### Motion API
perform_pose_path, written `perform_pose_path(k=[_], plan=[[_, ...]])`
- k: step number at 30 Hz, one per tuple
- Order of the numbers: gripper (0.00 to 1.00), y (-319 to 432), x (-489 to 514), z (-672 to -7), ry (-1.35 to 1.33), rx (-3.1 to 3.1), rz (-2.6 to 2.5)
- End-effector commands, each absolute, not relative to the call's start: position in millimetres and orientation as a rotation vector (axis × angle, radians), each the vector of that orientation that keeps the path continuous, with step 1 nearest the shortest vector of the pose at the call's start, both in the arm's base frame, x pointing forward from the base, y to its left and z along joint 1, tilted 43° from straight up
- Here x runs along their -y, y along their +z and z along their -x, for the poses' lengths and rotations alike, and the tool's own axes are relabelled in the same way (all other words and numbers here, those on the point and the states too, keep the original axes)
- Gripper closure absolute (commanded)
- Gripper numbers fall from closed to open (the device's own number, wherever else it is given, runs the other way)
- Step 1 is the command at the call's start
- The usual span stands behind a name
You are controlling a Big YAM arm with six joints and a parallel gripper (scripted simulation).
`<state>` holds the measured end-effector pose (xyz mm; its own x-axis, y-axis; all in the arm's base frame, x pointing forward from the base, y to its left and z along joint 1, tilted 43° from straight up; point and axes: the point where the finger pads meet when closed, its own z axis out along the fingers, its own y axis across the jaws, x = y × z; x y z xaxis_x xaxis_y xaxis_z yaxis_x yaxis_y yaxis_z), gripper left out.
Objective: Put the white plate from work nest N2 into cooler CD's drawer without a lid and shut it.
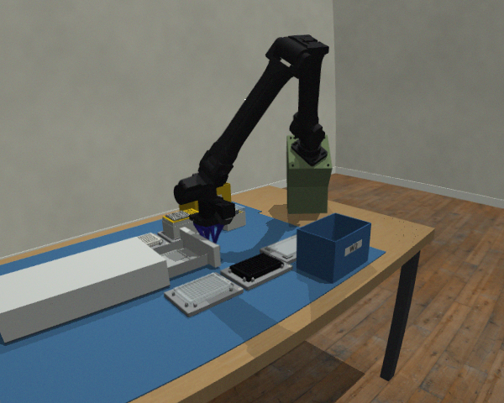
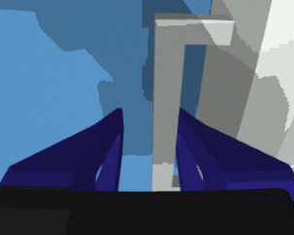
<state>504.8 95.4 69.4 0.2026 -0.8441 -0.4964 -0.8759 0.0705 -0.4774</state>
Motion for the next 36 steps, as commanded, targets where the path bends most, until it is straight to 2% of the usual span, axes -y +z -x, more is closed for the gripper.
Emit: perform_pose_path(k=[1,36], plan=[[0.70,77.2,-99.7,-496.5,0.065,-1.620,1.741],[0.70,74.4,-100.9,-491.3,0.069,-1.619,1.743]])
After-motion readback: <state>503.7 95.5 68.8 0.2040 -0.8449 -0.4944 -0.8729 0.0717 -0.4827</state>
